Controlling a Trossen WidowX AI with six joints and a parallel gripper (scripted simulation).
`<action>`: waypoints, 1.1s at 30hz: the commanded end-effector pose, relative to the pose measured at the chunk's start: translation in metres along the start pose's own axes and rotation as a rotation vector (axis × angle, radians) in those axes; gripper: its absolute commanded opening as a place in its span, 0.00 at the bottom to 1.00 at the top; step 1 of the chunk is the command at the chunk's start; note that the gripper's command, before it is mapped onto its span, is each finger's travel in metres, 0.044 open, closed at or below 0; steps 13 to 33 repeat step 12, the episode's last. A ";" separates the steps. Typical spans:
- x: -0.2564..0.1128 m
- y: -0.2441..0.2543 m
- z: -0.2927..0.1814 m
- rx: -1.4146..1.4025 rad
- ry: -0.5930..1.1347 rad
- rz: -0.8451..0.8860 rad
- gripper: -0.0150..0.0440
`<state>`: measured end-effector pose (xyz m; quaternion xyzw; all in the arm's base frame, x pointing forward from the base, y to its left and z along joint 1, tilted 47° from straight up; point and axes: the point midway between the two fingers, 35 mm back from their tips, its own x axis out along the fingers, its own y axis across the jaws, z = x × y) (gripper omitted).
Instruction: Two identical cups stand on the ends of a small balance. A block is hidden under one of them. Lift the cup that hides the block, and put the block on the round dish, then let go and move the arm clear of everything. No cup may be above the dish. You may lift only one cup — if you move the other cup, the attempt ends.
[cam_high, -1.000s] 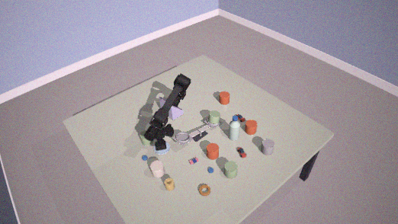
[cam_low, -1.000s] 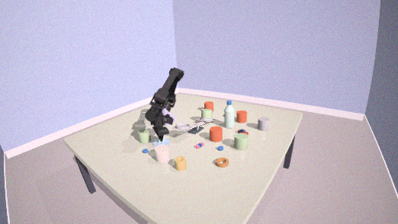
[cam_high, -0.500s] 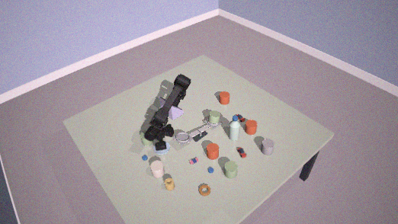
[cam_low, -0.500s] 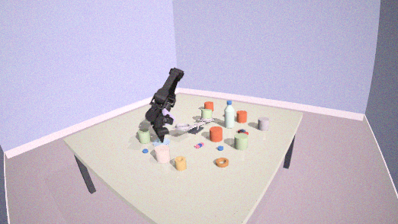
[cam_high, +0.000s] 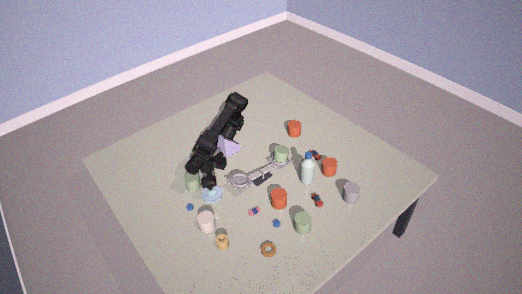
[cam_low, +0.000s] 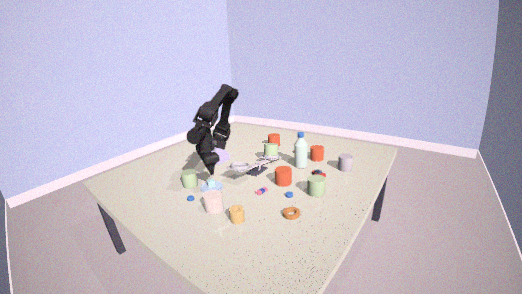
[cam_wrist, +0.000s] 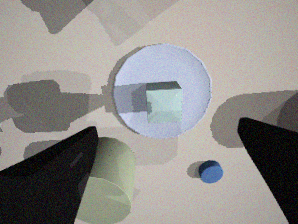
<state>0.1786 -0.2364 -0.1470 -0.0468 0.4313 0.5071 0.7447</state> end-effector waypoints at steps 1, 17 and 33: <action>-0.035 0.001 -0.002 -0.001 0.007 -0.018 1.00; -0.038 0.002 -0.002 -0.001 0.007 -0.019 1.00; -0.038 0.002 -0.002 -0.001 0.007 -0.019 1.00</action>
